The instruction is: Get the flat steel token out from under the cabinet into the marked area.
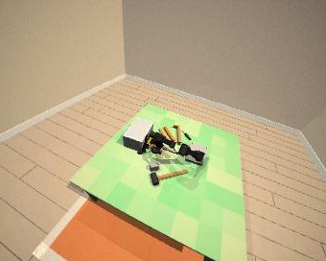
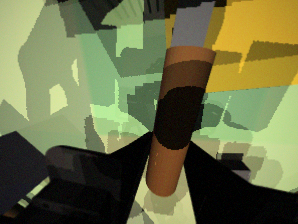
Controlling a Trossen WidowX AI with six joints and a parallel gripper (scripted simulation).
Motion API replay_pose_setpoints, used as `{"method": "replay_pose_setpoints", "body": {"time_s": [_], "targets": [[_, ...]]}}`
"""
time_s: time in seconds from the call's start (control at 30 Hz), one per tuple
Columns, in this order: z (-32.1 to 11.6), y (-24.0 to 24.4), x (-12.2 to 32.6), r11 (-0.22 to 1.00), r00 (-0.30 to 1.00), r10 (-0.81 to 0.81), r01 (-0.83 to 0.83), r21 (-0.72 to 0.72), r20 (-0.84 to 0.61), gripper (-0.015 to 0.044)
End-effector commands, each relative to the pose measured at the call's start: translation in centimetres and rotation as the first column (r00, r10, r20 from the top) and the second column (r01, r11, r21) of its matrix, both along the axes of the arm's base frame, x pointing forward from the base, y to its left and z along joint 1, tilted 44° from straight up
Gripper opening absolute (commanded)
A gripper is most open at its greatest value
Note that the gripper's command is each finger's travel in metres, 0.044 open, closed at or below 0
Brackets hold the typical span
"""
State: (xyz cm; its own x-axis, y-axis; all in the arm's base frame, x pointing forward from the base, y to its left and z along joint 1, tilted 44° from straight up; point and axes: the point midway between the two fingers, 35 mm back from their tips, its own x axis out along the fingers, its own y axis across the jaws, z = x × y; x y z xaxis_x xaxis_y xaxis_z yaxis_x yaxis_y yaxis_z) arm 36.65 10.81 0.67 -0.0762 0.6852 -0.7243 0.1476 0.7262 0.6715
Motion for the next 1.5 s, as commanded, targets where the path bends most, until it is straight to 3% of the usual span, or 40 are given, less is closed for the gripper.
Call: {"method": "replay_pose_setpoints", "body": {"time_s": [0.0, 1.47], "targets": [[0.0, 0.0, 0.5, 1.0, 1.0, 0.004, -0.004, 0.002, 0.007, 0.0], [-0.5, -0.1, 4.1, 1.0, 1.0, 0.004, -0.004, 0.002, 0.01, 0.0]]}}
